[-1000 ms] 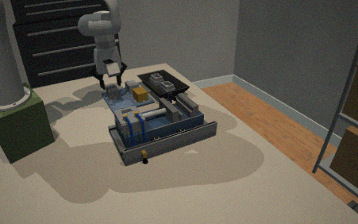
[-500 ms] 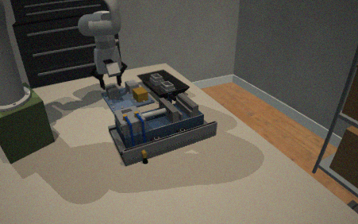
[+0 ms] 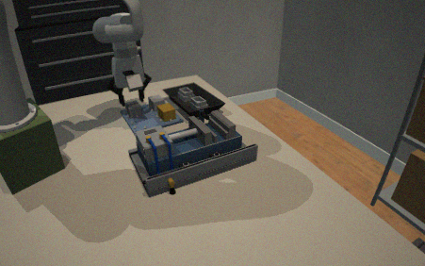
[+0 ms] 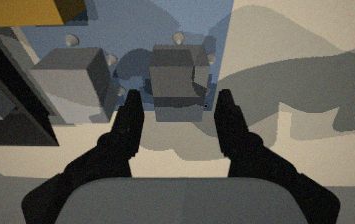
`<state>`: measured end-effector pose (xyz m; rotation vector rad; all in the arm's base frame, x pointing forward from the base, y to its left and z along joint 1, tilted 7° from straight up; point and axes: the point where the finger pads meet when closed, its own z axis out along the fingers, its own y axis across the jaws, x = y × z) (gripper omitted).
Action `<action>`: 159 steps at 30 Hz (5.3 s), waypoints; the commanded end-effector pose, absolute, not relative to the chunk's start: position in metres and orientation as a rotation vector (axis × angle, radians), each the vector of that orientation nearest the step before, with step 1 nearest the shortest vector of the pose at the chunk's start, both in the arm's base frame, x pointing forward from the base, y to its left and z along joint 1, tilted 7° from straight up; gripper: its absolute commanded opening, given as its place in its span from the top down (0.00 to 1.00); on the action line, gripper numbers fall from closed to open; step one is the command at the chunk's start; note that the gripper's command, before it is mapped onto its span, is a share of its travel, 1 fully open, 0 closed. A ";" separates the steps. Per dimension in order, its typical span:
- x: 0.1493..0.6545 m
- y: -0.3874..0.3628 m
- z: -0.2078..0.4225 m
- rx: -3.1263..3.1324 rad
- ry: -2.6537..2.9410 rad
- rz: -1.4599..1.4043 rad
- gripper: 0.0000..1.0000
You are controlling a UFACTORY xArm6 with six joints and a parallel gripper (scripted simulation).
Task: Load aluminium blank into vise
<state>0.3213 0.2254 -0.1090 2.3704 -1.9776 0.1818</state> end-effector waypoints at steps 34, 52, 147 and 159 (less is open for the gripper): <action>0.323 0.226 -0.114 2.373 -1.980 0.183 0.31; 0.323 0.225 -0.122 2.373 -1.980 0.183 0.31; 0.322 0.227 -0.103 2.373 -1.980 0.183 1.00; 0.319 0.233 -0.048 2.373 -1.980 0.183 1.00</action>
